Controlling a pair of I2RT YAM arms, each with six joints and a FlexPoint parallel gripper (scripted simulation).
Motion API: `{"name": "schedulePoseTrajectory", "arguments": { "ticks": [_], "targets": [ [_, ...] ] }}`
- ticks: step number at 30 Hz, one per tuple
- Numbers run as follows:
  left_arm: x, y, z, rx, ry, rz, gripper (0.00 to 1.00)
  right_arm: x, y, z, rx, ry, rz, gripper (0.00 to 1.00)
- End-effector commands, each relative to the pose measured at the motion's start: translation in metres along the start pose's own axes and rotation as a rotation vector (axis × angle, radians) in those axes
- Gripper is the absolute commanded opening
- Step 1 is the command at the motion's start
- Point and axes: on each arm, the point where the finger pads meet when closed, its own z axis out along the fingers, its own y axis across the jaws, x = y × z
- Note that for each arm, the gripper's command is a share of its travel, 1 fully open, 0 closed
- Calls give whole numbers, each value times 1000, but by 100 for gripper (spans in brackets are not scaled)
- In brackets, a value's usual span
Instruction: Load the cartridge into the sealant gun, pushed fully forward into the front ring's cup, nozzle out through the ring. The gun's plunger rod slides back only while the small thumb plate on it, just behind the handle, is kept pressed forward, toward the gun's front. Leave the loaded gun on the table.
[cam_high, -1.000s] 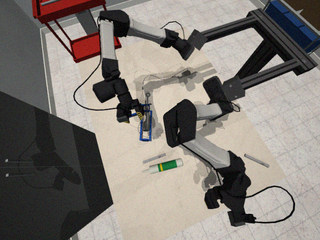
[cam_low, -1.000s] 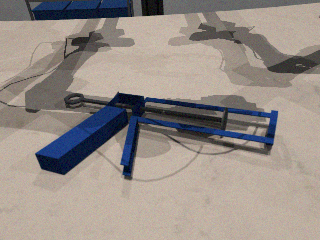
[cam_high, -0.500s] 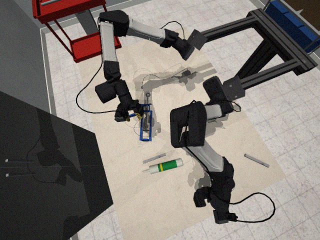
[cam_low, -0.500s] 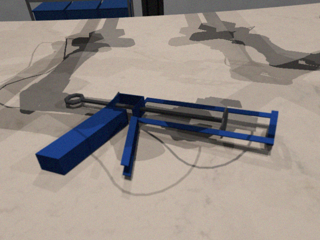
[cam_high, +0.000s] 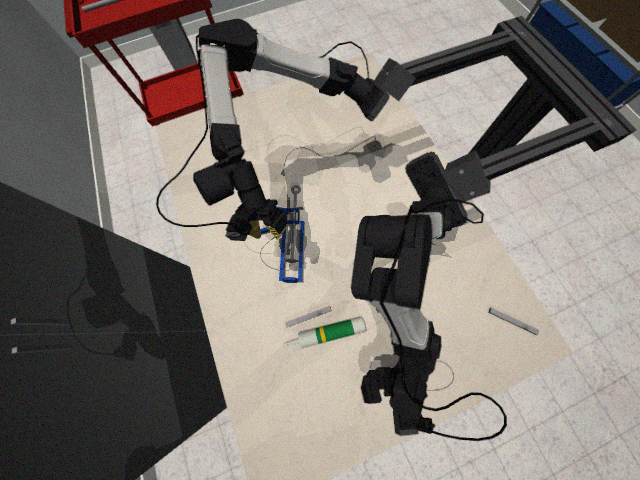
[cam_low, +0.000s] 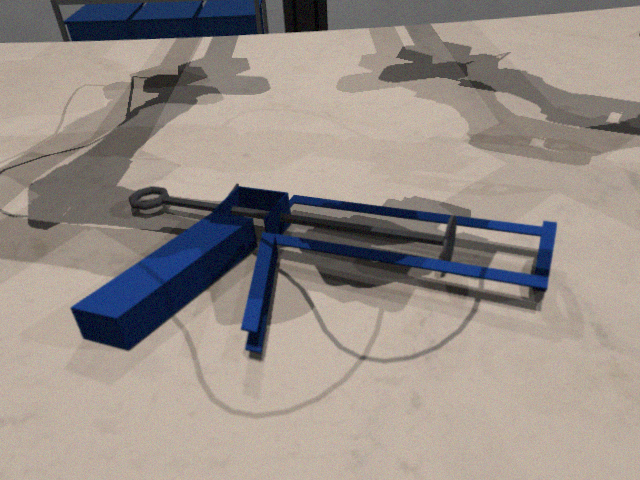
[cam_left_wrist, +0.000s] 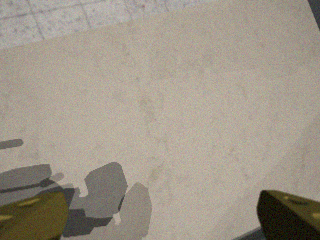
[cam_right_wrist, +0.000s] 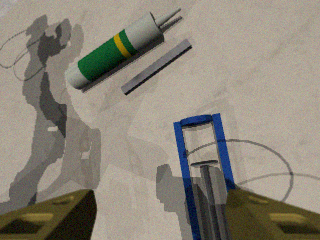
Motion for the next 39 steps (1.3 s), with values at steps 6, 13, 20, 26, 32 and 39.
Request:
{"name": "schedulePoseTrajectory", "arguments": {
  "ticks": [6, 13, 20, 26, 32, 39],
  "targets": [
    [17, -9, 22, -57, 16, 45, 91, 14, -21, 3, 41, 8, 154, 62],
    [45, -35, 38, -45, 65, 79, 91, 25, -31, 3, 62, 10, 247, 62],
    [83, -65, 52, -61, 124, 157, 91, 39, -41, 6, 88, 16, 385, 62],
    [104, -87, 55, -44, 155, 189, 91, 47, -45, 7, 97, 20, 440, 62],
    [129, -110, 55, -36, 196, 242, 91, 58, -50, 9, 115, 29, 516, 62],
    [149, -128, 53, -28, 229, 289, 91, 66, -55, 10, 129, 31, 575, 62]
  ]
}}
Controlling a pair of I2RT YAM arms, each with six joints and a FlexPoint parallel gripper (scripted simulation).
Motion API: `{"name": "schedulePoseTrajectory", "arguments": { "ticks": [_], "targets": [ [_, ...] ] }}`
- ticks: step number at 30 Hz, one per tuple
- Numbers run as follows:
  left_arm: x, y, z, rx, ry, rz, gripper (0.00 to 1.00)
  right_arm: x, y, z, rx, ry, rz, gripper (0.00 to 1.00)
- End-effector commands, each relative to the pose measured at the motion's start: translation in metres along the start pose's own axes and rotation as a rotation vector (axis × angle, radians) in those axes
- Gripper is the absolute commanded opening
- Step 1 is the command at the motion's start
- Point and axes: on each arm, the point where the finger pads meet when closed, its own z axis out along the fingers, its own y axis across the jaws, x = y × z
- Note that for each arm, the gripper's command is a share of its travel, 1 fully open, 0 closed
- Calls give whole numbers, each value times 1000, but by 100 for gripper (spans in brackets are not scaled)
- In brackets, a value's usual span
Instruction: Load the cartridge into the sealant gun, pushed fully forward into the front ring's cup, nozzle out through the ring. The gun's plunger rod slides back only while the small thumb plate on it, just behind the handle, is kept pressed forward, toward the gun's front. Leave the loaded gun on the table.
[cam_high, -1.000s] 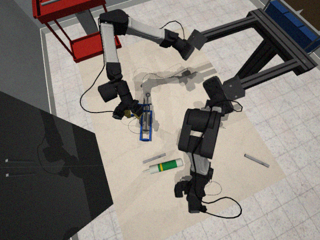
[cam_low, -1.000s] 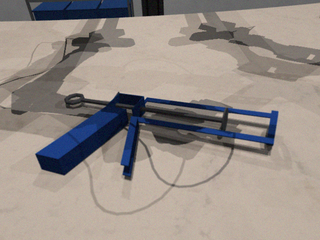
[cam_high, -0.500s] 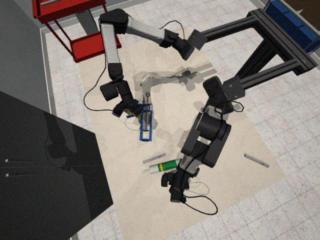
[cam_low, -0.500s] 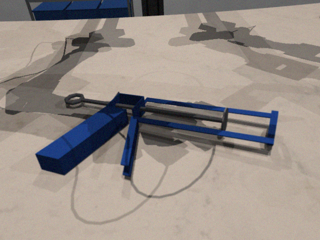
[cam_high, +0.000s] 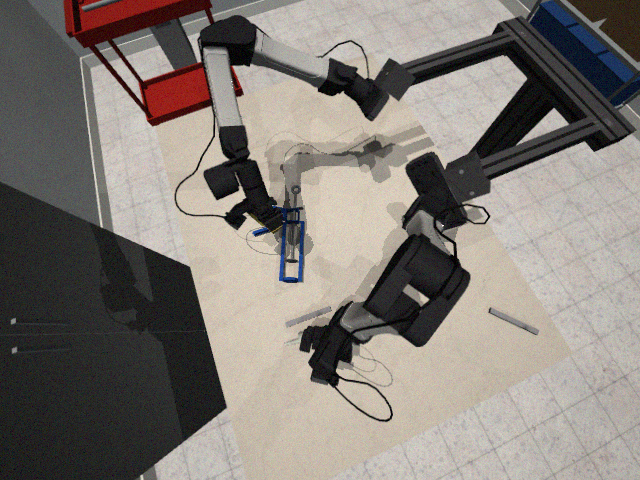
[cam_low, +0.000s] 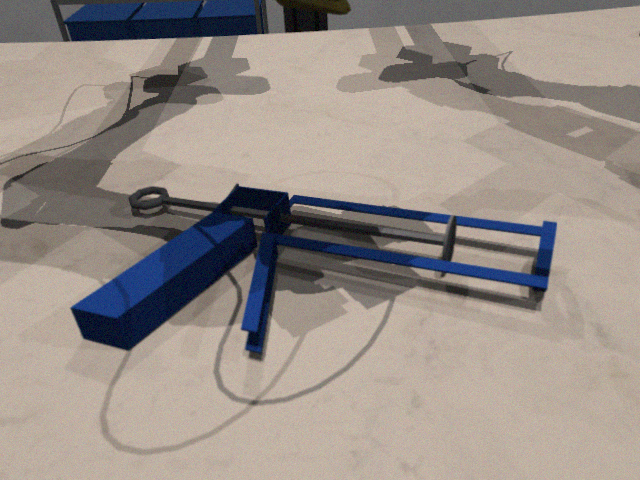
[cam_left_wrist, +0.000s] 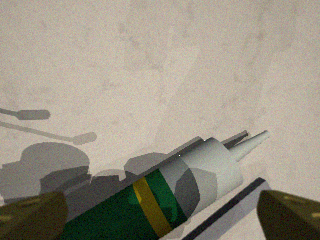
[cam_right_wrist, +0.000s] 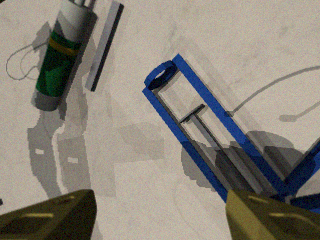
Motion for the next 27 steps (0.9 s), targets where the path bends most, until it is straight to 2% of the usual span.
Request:
{"name": "schedulePoseTrajectory", "arguments": {
  "ticks": [1, 10, 17, 27],
  "targets": [
    [6, -5, 4, -50, 14, 47, 91, -1, -15, 0, 26, -15, 88, 62],
    [34, -54, -1, -25, 65, 152, 91, 7, -30, 1, 51, -18, 210, 62],
    [49, -76, -6, -14, 90, 211, 91, 11, -38, 2, 65, -19, 268, 62],
    [79, -128, -29, 19, 127, 354, 91, 23, -53, 5, 93, -21, 404, 62]
  ]
}}
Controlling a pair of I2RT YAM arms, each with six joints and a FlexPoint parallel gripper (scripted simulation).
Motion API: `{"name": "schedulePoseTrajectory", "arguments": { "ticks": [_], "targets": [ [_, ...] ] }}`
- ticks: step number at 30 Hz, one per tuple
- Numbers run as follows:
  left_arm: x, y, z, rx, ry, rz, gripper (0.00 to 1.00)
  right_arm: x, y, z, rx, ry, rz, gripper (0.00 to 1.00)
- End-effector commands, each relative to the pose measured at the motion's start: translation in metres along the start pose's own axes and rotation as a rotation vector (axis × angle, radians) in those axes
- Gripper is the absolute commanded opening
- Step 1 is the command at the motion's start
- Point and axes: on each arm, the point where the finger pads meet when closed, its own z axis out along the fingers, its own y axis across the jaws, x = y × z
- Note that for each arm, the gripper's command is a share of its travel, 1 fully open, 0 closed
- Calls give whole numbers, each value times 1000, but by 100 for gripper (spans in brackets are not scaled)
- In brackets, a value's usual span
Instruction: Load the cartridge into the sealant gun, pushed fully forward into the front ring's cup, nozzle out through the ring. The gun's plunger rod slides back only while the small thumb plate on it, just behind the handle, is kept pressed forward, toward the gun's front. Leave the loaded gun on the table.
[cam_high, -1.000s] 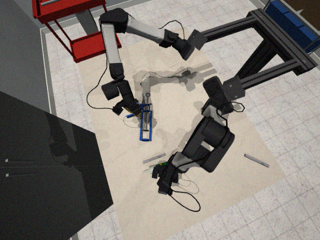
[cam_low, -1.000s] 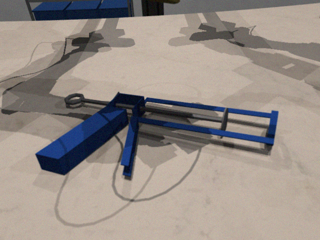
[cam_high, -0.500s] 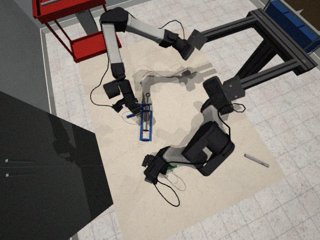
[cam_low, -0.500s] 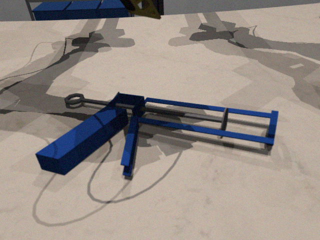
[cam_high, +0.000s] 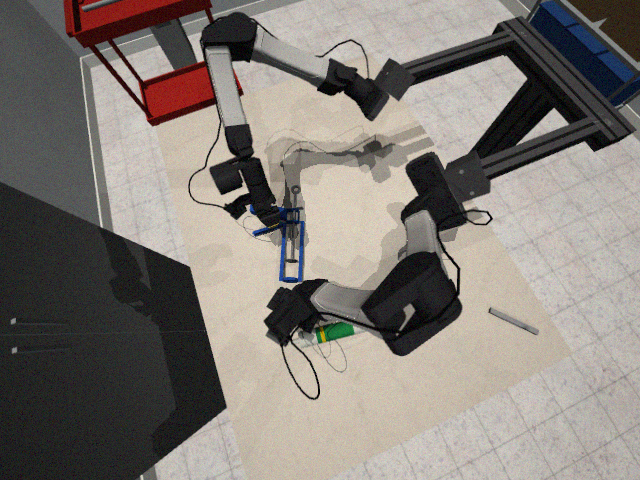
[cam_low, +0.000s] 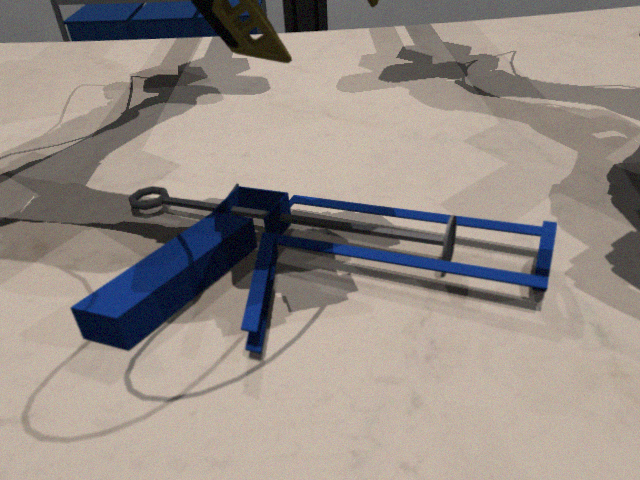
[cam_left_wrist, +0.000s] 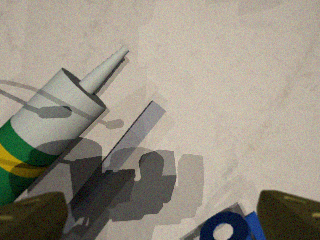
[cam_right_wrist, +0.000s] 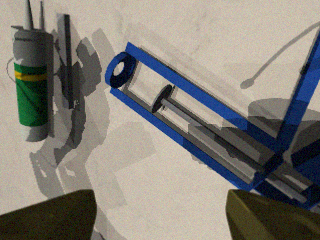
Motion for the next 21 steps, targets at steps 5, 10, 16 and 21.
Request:
{"name": "schedulePoseTrajectory", "arguments": {
  "ticks": [5, 10, 16, 21],
  "targets": [
    [14, -40, -15, -8, 33, 136, 91, -3, -24, -1, 38, -27, 150, 62],
    [19, -57, -25, -3, 36, 193, 91, -2, -29, 0, 44, -33, 200, 62],
    [29, -88, -45, 25, 41, 282, 91, 4, -40, 2, 63, -31, 270, 62],
    [35, -108, -61, 42, 39, 349, 91, 7, -48, 3, 76, -35, 325, 62]
  ]
}}
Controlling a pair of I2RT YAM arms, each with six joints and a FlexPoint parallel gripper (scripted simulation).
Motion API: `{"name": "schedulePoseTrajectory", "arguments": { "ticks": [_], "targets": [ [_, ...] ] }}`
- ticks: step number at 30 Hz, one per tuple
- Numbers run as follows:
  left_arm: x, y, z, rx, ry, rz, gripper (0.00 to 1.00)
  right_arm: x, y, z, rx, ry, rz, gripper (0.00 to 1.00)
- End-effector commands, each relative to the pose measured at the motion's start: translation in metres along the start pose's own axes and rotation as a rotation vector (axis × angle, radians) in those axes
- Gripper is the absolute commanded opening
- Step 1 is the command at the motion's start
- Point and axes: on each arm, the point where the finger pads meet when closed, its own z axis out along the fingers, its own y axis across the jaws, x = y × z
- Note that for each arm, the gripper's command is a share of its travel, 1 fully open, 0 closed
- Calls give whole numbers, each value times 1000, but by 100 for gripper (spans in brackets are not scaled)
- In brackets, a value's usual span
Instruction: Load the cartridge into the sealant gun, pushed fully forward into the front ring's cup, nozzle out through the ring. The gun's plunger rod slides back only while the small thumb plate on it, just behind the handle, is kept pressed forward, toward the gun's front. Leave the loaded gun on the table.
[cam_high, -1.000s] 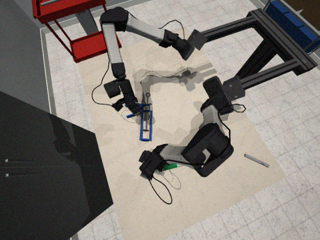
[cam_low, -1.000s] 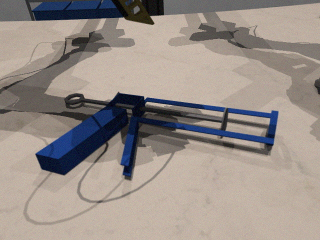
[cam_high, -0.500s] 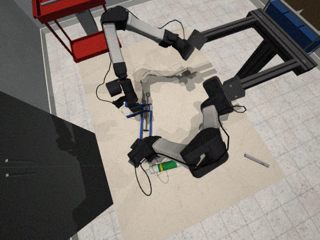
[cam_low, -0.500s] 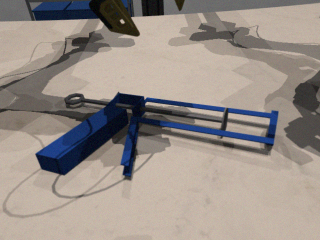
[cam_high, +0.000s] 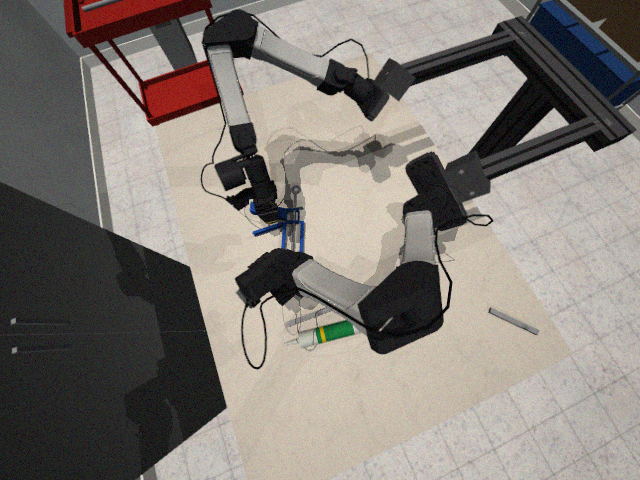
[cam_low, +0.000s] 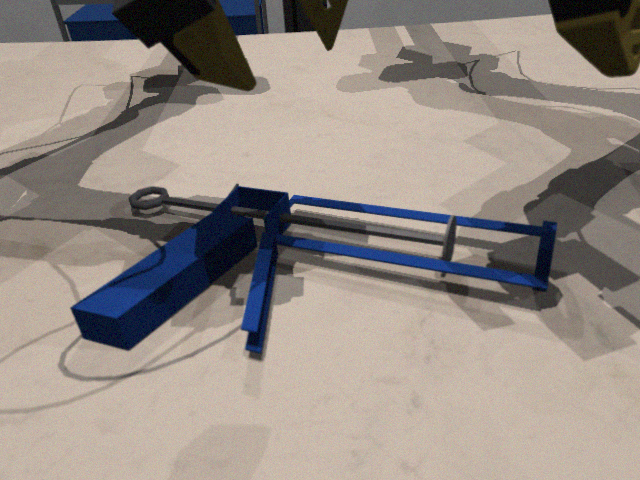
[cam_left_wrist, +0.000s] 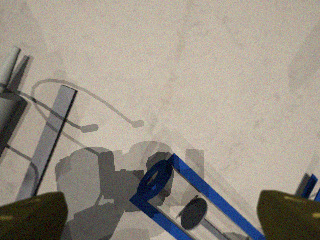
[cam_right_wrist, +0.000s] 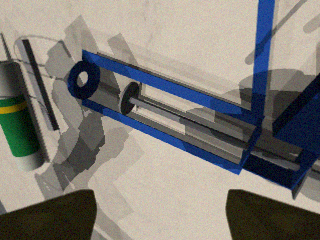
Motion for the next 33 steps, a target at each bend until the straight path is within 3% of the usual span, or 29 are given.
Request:
{"name": "schedulePoseTrajectory", "arguments": {
  "ticks": [1, 14, 18, 20, 22, 33],
  "targets": [
    [1, -20, -15, -16, 9, 95, 91, -10, -15, -3, 19, -33, 105, 62],
    [12, -70, -57, 4, -3, 294, 91, -4, -39, 1, 58, -45, 277, 62],
    [28, -87, -45, 31, 26, 304, 91, -1, -59, 3, 82, -74, 463, 62],
    [28, -87, -45, 31, 26, 304, 91, -1, -59, 3, 82, -74, 463, 62],
    [28, -109, -50, 90, 12, 295, 91, 1, -66, 4, 89, -85, 538, 62],
    [90, -139, -17, 77, 103, 444, 91, 21, -123, 4, 166, -162, 948, 62]
  ]
}}
